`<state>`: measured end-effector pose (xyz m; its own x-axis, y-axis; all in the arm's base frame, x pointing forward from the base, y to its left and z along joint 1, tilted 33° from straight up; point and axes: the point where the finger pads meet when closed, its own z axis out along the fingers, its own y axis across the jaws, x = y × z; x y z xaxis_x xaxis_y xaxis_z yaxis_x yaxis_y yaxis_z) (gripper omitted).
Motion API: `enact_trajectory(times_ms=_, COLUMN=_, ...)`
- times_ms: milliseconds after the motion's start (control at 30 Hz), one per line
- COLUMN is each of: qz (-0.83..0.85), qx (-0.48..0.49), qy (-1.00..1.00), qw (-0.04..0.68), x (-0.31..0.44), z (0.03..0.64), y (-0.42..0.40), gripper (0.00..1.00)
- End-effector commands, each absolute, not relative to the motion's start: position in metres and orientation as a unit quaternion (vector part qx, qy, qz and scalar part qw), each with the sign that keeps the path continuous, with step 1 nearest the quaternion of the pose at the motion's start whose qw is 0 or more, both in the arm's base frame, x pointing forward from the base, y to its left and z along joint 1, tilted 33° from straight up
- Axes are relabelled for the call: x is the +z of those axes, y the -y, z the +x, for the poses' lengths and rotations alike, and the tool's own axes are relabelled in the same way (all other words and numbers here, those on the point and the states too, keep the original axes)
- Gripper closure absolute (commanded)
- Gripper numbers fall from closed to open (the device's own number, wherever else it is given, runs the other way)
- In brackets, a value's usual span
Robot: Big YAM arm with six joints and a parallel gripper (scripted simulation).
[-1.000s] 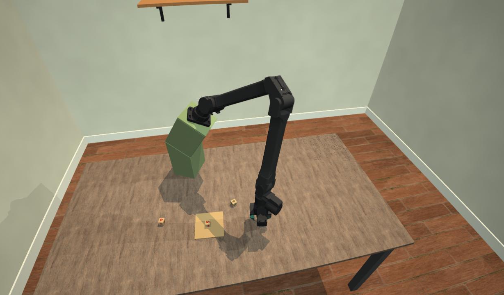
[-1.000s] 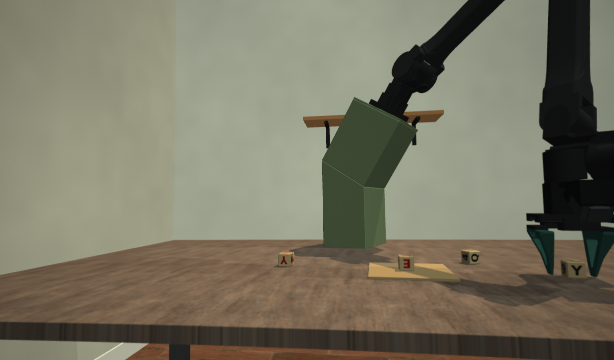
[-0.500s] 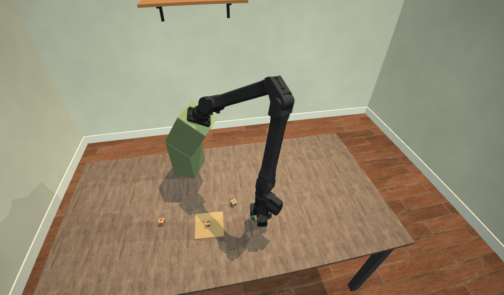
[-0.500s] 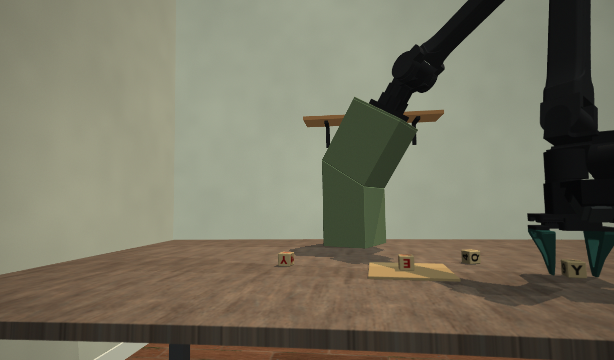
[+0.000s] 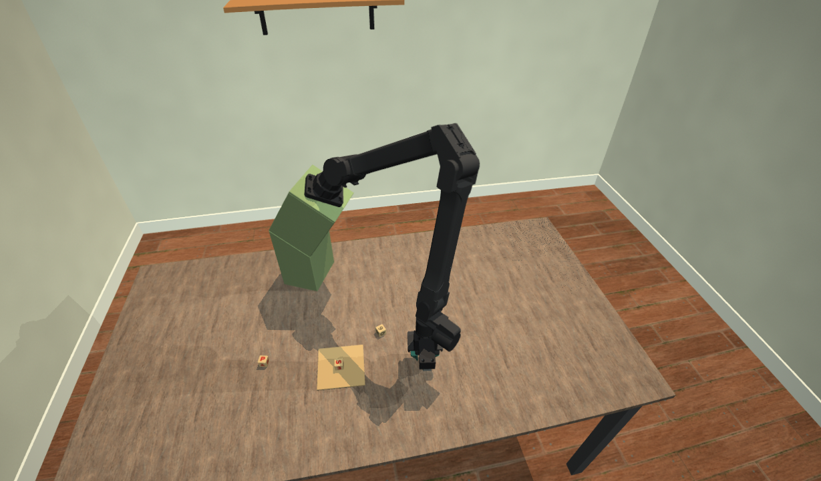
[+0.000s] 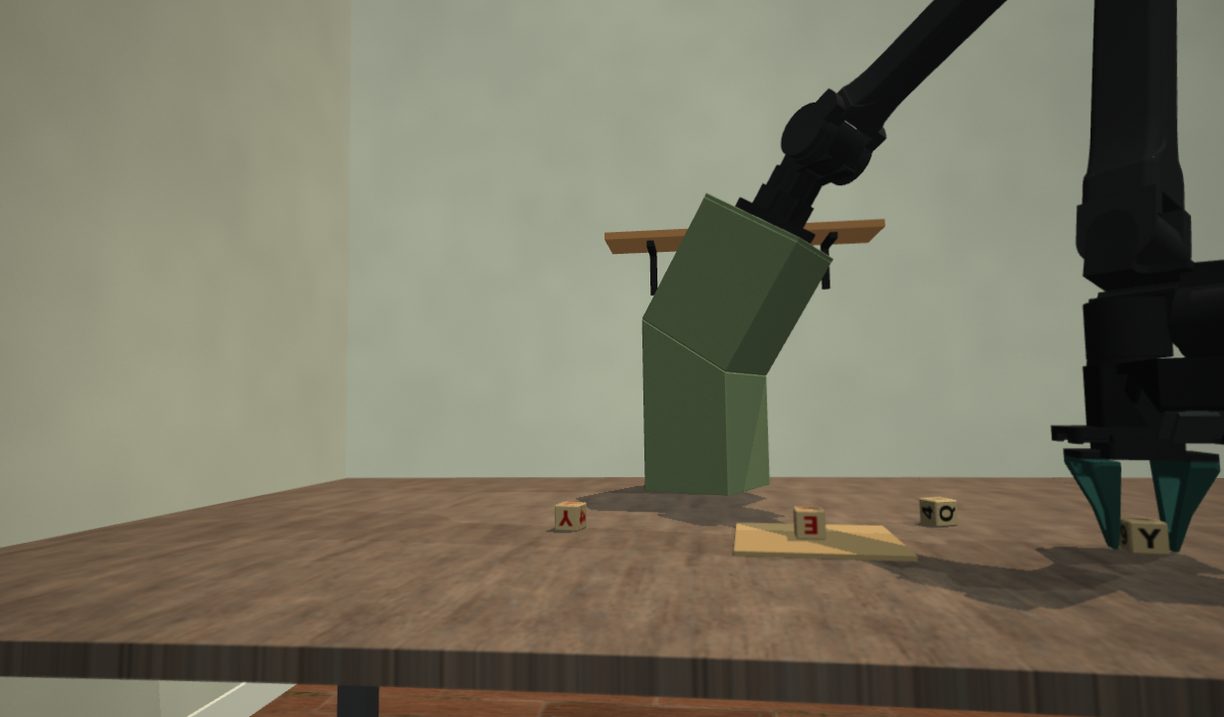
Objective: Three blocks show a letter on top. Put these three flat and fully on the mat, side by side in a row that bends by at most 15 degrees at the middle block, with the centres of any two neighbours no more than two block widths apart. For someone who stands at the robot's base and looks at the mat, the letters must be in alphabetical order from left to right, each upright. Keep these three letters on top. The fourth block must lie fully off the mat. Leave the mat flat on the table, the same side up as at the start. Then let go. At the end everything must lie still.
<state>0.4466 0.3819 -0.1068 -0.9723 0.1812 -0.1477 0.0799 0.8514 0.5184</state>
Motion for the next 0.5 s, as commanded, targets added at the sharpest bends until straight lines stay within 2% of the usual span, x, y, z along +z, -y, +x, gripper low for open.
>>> enact_trajectory(times_ms=0, qz=0.072, qx=0.271, qy=-0.954, qw=0.103, x=-0.1011, z=0.4507, y=-0.3883, gripper=0.61)
enact_trajectory(times_ms=33, qz=0.072, qx=0.271, qy=-0.954, qw=0.103, x=-0.1011, z=0.4507, y=-0.3883, gripper=0.61)
enact_trajectory(times_ms=67, qz=0.072, qx=0.271, qy=-0.954, qw=0.103, x=-0.1011, z=0.4507, y=-0.3883, gripper=0.8)
enact_trajectory(times_ms=467, qz=0.072, qx=0.271, qy=-0.954, qw=0.103, x=-0.1011, z=0.4507, y=-0.3884, gripper=0.8)
